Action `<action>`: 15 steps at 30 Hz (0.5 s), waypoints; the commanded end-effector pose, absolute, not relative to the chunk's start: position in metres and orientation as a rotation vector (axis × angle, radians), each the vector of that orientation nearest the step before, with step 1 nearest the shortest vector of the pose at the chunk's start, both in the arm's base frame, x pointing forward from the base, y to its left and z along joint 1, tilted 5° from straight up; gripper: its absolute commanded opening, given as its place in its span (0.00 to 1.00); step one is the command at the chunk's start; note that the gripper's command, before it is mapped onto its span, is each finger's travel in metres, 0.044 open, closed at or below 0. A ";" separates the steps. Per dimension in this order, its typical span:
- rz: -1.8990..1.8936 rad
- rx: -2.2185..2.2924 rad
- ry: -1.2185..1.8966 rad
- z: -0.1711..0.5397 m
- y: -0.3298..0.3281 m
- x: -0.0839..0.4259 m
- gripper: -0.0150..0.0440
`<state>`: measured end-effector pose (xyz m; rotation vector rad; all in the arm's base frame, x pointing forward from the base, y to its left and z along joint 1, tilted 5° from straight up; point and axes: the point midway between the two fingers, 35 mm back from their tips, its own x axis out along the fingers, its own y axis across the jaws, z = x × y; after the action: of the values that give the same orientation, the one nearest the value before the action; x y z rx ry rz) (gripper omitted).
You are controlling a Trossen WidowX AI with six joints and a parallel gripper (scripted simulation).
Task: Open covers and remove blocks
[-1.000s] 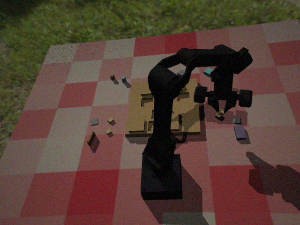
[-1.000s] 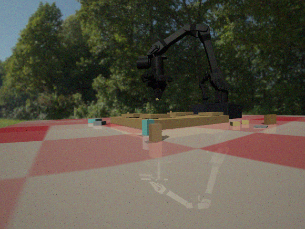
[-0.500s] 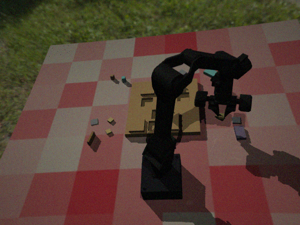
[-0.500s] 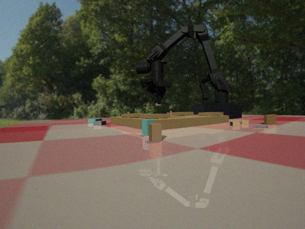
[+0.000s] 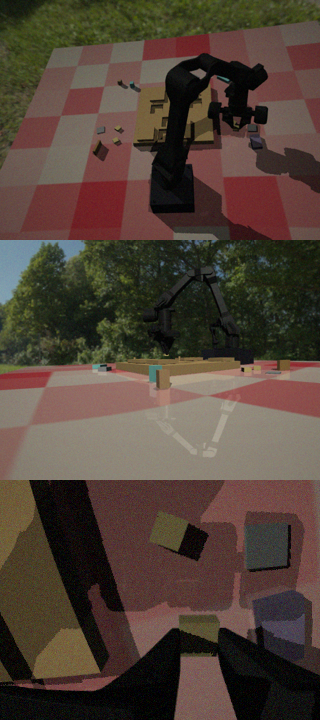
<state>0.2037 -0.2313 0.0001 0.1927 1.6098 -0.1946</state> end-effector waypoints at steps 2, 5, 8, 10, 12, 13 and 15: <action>-0.191 0.189 1.618 -0.010 -0.230 0.201 0.39; -0.191 0.189 1.618 -0.015 -0.230 0.200 0.39; -0.191 0.189 1.618 -0.020 -0.229 0.200 0.39; -0.191 0.189 1.618 -0.023 -0.229 0.199 0.39; -0.191 0.189 1.618 -0.026 -0.229 0.199 0.39; -0.191 0.189 1.618 -0.028 -0.228 0.199 0.39; -0.191 0.189 1.618 -0.031 -0.228 0.198 0.39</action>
<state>0.2008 -0.2295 -0.0242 0.1929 1.6101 -0.1945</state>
